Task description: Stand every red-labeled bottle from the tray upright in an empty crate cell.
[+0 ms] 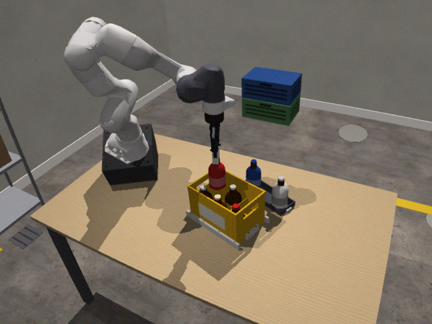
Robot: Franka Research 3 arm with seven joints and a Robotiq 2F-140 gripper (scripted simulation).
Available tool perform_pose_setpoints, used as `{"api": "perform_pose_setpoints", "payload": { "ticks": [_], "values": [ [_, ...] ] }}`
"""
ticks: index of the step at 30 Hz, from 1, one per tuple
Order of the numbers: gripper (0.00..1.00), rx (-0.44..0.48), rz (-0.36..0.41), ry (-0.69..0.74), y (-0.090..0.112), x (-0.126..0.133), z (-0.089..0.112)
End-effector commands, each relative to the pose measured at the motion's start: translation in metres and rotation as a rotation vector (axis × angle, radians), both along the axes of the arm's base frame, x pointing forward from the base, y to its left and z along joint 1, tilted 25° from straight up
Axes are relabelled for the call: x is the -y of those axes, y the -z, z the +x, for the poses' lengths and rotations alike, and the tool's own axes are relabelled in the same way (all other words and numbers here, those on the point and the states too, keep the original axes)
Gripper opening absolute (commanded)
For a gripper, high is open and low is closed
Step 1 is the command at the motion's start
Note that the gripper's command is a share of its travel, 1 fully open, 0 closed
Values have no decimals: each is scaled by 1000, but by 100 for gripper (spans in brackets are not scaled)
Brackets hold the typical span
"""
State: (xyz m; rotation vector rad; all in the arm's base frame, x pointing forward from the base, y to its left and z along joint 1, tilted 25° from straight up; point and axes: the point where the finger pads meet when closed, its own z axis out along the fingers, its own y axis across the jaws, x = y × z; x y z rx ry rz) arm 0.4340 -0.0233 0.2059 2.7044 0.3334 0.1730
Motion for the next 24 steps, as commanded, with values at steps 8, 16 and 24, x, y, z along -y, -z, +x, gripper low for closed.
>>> {"api": "perform_pose_setpoints", "payload": {
  "ticks": [8,16,24],
  "values": [
    [0,21,4,-1,2,1,7],
    [0,21,4,-1,5,2,7],
    [0,21,4,-1,5,2,8]
  ]
}}
